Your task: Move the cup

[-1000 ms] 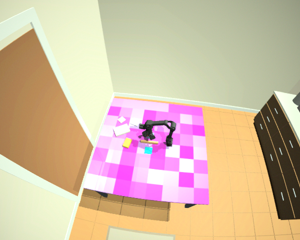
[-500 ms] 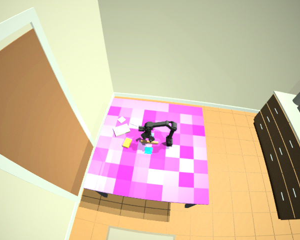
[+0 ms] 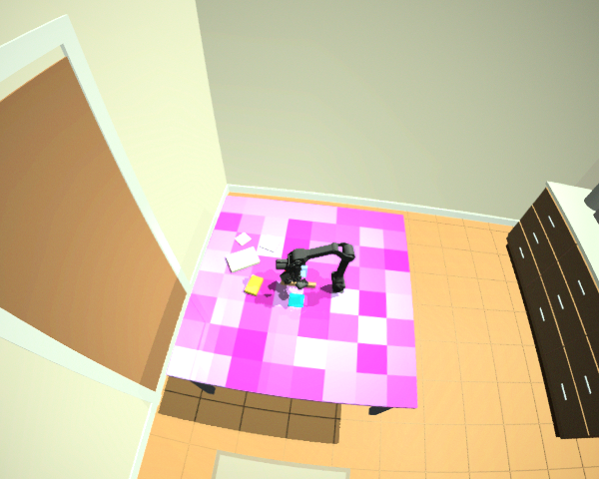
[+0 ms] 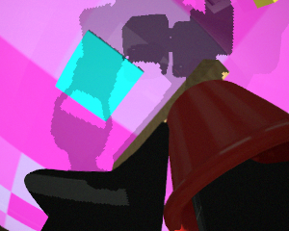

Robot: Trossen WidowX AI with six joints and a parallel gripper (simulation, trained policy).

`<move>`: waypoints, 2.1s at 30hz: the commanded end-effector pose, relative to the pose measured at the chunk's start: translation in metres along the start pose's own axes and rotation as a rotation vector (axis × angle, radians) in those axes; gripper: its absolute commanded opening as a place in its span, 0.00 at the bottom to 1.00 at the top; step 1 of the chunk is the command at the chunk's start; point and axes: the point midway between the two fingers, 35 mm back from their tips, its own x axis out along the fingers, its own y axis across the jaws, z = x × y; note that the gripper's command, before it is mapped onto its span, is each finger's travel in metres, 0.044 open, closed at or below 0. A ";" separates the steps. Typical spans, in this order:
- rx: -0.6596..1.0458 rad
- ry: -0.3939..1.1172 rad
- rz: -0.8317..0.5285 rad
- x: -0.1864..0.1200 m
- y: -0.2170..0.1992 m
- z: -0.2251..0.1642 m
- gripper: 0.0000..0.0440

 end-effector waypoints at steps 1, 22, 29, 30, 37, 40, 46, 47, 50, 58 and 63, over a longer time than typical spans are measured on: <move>-0.013 -0.020 -0.001 0.000 0.009 0.009 0.00; -0.091 -0.066 0.009 0.014 0.065 0.040 0.00; -0.099 -0.065 0.011 0.028 0.080 0.040 0.00; -0.098 -0.064 0.010 0.030 0.082 0.040 0.00; -0.090 -0.055 0.008 0.048 0.092 0.034 0.00; -0.085 -0.050 0.007 0.056 0.096 0.031 0.00; -0.075 -0.032 0.005 0.068 0.102 0.023 0.02; -0.073 -0.028 0.004 0.070 0.102 0.021 0.03; -0.068 -0.028 0.003 0.074 0.103 0.020 0.07; -0.041 -0.094 0.009 0.066 0.102 0.028 0.31; -0.037 -0.135 0.021 0.059 0.103 0.030 0.35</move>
